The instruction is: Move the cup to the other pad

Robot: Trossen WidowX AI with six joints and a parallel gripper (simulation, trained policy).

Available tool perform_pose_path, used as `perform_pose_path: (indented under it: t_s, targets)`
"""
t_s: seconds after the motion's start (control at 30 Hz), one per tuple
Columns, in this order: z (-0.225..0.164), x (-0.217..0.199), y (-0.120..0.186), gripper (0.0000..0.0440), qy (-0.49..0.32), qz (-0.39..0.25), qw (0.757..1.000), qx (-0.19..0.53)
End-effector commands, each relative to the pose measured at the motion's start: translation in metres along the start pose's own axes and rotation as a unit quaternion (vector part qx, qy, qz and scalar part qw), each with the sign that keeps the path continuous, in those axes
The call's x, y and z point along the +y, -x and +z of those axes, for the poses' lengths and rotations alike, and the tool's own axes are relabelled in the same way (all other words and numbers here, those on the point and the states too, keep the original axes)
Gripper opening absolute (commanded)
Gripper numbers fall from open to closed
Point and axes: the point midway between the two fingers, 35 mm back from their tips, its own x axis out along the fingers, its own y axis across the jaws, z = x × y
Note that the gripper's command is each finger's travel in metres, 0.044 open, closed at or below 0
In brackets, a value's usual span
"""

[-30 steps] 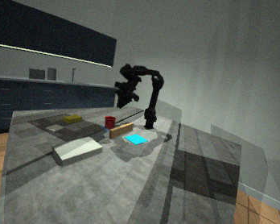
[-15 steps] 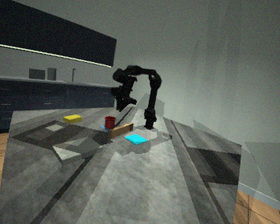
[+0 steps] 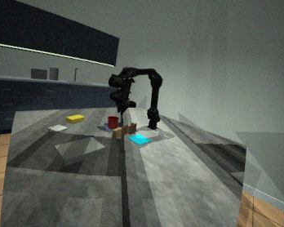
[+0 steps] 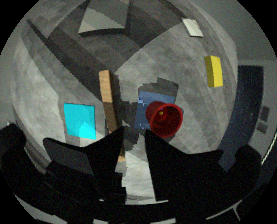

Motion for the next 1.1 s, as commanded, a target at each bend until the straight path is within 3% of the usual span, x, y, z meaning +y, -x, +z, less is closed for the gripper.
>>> perform_pose_path:
  t_s: [0.0,0.93,1.07]
  targets:
    - [-0.003,-0.009,-0.011,0.0132,0.011,-0.004,1.000,0.020]
    - [-0.020,-0.034,-0.107,0.0169,0.108,0.024,0.990,0.084]
    - [-0.023,-0.034,-0.117,0.0076,0.139,0.029,0.986,0.087]
